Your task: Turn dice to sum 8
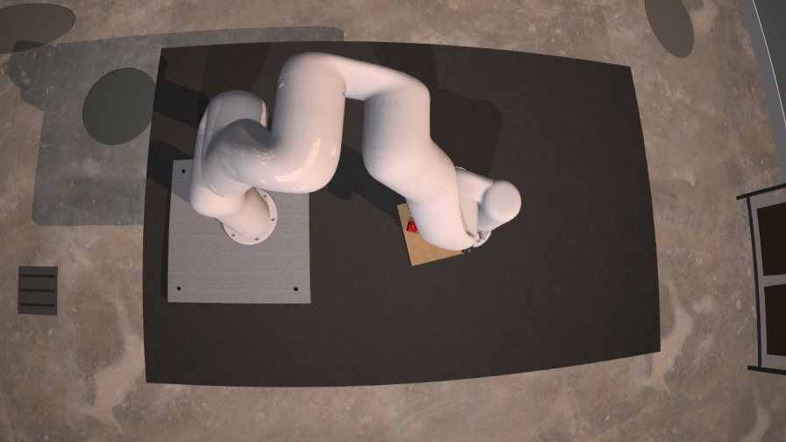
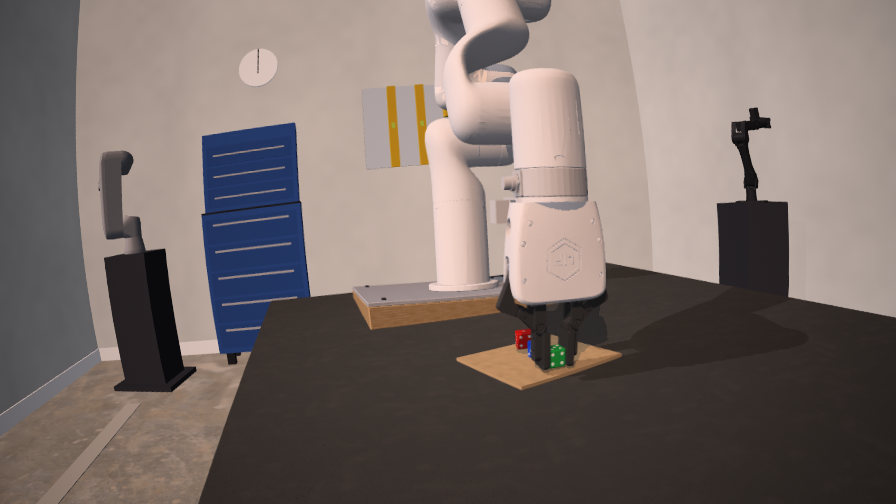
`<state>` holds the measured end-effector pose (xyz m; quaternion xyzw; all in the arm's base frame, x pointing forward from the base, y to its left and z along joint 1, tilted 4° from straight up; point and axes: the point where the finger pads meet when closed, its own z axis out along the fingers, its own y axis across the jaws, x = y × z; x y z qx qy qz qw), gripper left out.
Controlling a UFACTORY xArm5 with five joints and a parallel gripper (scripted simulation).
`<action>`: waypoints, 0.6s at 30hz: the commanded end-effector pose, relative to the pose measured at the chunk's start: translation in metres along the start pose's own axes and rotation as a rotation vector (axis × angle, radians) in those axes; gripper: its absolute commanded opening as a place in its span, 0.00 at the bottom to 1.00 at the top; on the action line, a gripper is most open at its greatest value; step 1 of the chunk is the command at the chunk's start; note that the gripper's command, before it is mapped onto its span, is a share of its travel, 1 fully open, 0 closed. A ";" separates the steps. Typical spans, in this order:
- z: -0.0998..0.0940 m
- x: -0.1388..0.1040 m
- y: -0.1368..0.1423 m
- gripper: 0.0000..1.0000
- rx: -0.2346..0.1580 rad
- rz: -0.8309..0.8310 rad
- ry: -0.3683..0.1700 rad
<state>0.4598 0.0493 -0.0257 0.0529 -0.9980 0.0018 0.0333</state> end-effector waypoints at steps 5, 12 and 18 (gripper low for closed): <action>0.000 -0.001 0.000 0.15 0.000 0.000 -0.004; 0.002 -0.001 0.000 0.15 0.000 0.000 -0.004; 0.002 -0.001 0.000 0.15 0.000 0.000 -0.004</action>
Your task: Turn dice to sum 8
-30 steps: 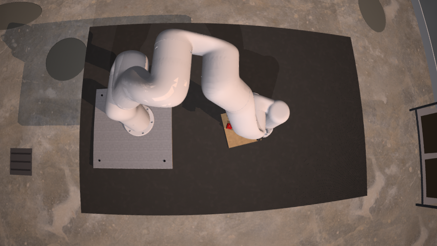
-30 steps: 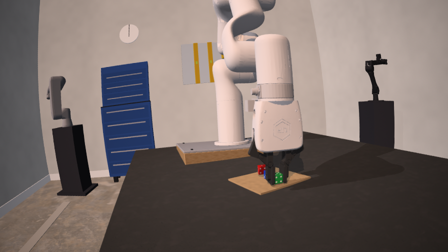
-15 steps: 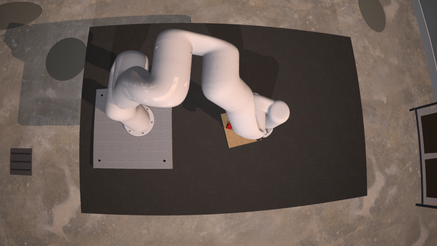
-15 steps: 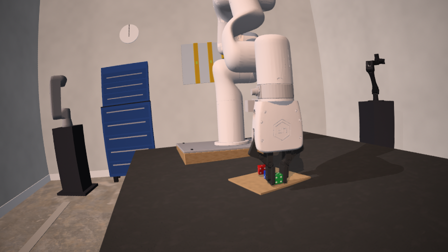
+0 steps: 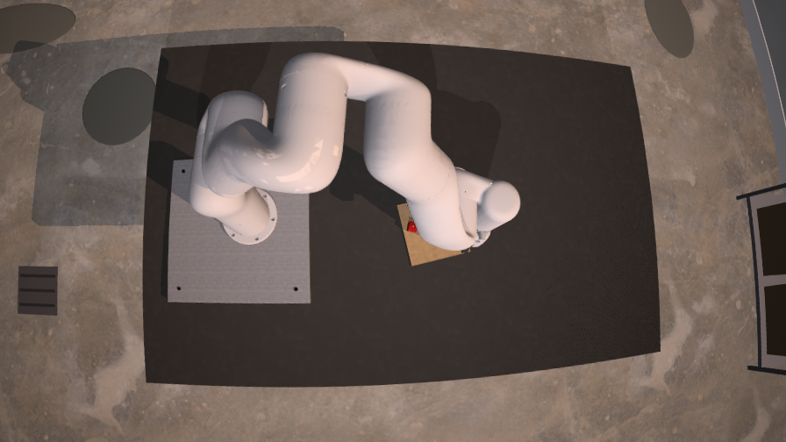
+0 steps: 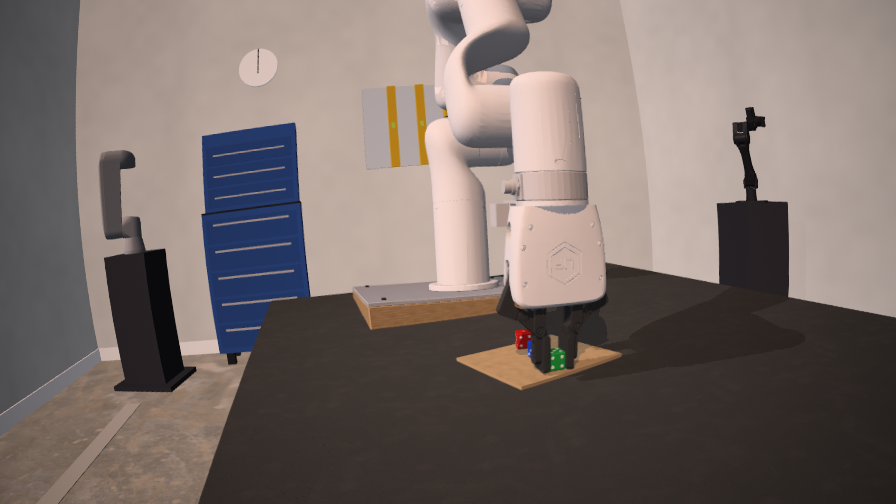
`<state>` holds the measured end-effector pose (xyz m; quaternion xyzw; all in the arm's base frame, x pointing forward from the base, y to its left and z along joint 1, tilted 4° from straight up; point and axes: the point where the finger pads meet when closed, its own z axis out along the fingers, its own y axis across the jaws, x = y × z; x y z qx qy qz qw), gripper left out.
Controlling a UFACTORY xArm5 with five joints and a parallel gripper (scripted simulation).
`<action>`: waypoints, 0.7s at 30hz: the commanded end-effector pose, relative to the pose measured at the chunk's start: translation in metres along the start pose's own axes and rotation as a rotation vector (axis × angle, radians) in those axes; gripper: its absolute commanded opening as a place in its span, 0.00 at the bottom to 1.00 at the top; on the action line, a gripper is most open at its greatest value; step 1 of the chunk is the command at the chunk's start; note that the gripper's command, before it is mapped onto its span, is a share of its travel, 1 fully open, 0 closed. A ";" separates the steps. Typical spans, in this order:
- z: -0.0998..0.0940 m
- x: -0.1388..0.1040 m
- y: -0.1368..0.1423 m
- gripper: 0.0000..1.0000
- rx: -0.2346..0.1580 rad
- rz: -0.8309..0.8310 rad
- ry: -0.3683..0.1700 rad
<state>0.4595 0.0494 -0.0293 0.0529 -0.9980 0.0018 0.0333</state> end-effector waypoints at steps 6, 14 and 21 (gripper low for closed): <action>-0.001 -0.001 0.000 0.15 0.000 0.000 -0.004; -0.001 -0.001 0.000 0.15 0.000 0.000 -0.004; -0.001 -0.001 0.000 0.15 0.000 0.000 -0.004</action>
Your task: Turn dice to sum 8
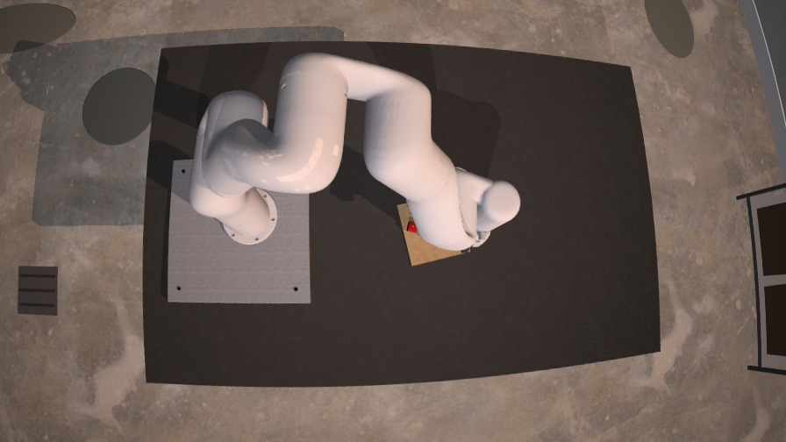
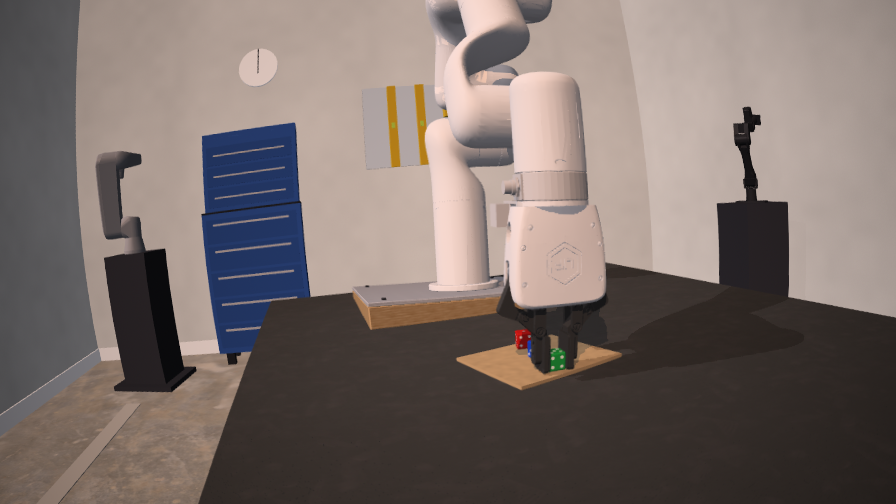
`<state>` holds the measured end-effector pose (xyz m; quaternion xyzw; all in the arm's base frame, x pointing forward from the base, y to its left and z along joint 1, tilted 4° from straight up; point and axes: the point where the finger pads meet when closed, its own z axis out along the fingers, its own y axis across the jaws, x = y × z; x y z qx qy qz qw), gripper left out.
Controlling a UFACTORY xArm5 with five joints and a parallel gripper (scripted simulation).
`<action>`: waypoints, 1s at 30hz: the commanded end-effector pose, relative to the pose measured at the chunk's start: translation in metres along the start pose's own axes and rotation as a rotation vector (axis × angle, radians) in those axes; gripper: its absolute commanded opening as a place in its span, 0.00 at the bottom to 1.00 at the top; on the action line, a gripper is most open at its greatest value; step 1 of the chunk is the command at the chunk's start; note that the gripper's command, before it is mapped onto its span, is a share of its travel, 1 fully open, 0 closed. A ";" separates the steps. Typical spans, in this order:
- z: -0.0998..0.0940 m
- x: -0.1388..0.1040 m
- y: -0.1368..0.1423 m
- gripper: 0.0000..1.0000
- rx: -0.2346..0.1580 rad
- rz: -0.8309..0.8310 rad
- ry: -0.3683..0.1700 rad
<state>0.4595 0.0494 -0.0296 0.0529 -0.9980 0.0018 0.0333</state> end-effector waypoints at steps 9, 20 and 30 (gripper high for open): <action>-0.001 -0.001 0.000 0.15 0.000 0.000 -0.004; -0.001 -0.001 0.000 0.23 0.000 0.000 -0.004; -0.001 -0.001 0.000 0.36 0.000 0.000 -0.004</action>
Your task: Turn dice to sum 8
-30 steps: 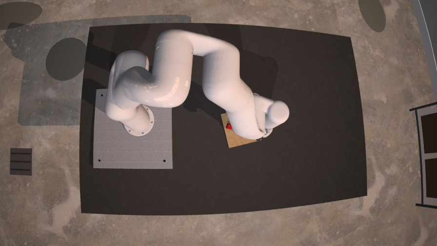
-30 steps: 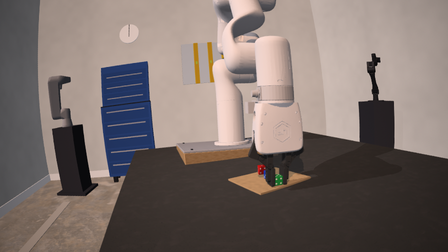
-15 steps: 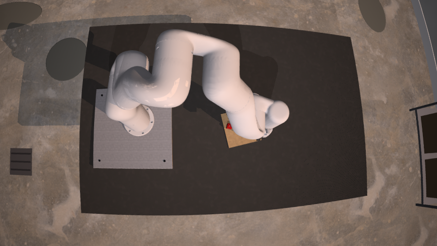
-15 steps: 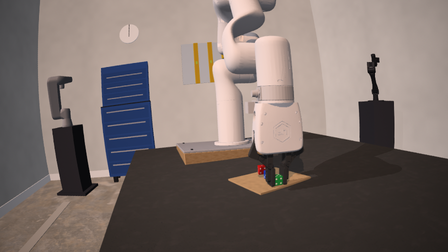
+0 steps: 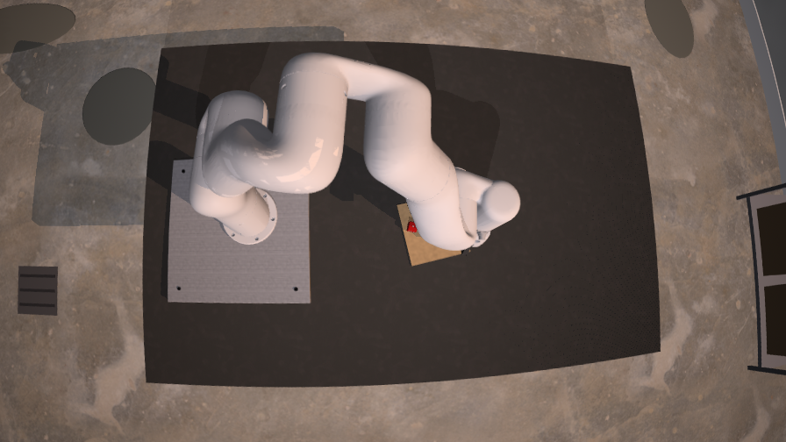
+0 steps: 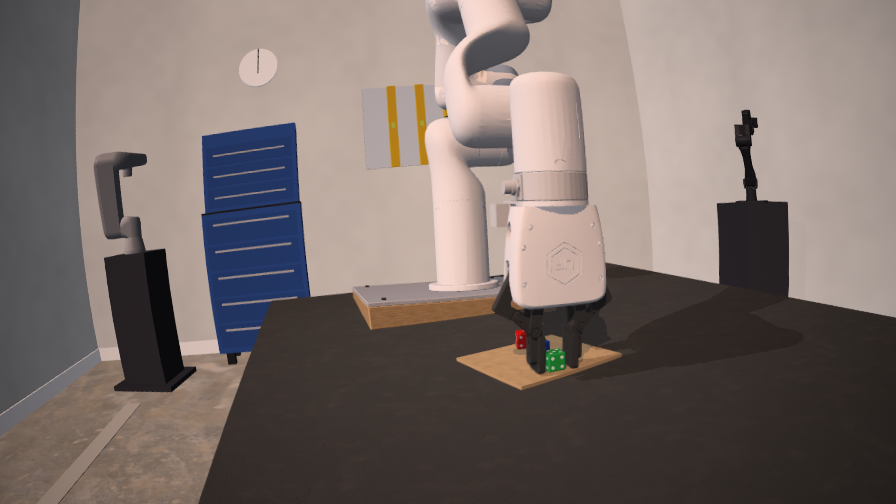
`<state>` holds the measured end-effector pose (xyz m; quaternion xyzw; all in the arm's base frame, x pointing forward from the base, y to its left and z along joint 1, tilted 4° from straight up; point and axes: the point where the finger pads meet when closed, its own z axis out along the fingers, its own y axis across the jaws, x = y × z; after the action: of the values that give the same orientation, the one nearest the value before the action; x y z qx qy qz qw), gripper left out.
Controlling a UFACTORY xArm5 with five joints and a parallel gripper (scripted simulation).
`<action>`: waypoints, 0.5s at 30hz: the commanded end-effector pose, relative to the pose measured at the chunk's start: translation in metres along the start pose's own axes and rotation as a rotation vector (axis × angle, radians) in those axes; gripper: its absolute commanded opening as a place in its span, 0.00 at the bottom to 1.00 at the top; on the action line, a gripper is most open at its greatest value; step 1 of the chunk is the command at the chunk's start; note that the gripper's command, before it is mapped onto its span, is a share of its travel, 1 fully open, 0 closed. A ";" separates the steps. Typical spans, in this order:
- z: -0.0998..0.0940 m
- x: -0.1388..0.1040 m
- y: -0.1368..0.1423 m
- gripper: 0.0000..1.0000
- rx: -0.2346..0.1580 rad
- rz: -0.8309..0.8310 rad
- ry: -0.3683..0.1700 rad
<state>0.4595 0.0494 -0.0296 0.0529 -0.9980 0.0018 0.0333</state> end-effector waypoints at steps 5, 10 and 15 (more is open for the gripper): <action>-0.001 -0.001 0.000 0.36 0.000 0.000 -0.004; -0.002 -0.001 0.000 0.36 0.000 0.000 -0.004; -0.005 -0.001 0.000 0.36 0.000 0.000 -0.004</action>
<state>0.4595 0.0494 -0.0288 0.0529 -0.9980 0.0018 0.0334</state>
